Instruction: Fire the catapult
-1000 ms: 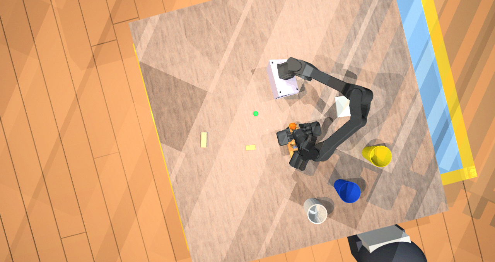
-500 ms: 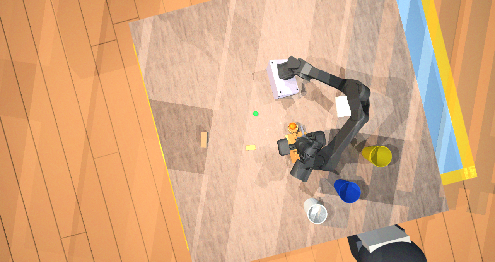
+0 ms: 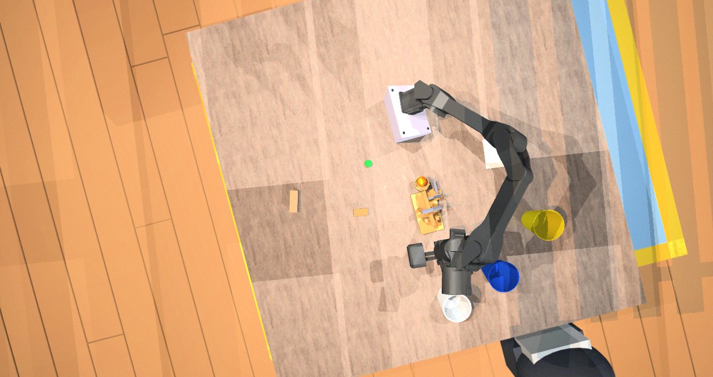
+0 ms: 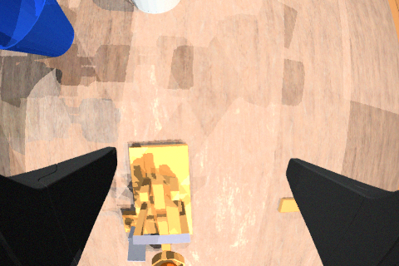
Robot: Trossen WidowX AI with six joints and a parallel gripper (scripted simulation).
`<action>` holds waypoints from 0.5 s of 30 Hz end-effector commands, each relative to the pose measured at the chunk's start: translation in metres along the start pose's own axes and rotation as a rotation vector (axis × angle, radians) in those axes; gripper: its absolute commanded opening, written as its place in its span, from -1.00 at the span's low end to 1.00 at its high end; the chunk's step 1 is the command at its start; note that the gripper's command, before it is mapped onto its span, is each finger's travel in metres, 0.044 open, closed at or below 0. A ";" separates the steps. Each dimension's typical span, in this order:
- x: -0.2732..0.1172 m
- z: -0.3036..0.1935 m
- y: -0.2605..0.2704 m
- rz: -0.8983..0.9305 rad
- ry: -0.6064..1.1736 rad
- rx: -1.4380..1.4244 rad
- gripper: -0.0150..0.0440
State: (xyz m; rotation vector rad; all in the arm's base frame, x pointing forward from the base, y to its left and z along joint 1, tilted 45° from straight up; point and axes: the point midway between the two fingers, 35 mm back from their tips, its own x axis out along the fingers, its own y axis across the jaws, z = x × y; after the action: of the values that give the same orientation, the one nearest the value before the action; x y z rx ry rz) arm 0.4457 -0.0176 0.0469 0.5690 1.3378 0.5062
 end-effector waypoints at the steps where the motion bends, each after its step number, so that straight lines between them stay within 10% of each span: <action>1: -0.008 0.038 0.007 0.035 -0.117 0.009 1.00; 15: -0.043 0.121 0.040 0.173 -0.370 0.001 1.00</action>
State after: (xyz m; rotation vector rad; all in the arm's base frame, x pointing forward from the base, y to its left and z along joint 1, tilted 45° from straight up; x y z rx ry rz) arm 0.5527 -0.0256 0.1209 0.7264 0.9514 0.5079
